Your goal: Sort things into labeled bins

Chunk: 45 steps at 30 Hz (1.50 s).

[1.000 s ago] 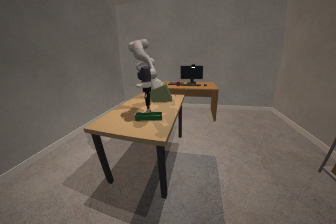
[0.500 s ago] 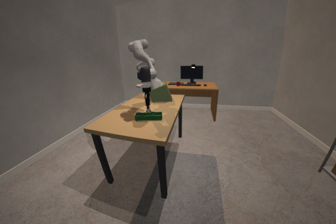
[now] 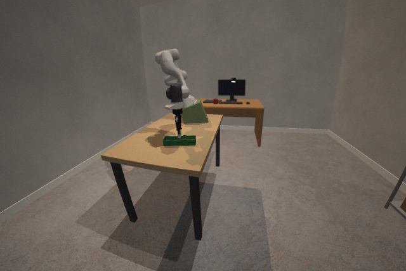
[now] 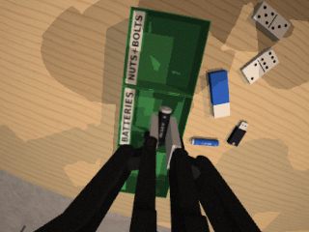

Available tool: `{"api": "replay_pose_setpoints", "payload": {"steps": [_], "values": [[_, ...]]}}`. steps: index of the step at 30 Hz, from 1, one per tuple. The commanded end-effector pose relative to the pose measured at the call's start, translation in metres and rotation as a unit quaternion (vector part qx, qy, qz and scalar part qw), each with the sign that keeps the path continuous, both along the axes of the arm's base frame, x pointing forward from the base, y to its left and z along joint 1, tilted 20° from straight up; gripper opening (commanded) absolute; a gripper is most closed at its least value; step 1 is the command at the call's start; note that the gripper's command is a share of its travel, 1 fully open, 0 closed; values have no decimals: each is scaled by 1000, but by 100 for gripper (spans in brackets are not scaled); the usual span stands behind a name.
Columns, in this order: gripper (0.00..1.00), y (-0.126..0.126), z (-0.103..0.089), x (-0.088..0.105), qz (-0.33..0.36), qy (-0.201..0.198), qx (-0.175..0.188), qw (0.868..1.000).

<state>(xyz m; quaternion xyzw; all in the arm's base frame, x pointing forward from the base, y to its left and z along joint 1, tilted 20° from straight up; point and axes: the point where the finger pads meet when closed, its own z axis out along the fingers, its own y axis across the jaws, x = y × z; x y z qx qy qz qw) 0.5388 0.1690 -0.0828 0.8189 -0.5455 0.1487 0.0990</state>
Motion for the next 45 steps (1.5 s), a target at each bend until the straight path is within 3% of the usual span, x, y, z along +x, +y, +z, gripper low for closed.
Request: {"api": "replay_pose_setpoints", "payload": {"steps": [1, 13, 29, 30, 45], "values": [[5, 0, -5, 4, 5, -2, 2, 1000], [5, -7, -27, 8, 5, -2, 2, 1000], [5, -7, -27, 9, 5, -2, 2, 1000], [17, -7, -27, 9, 5, -2, 2, 1000], [17, -7, -27, 9, 5, -2, 2, 1000]]}}
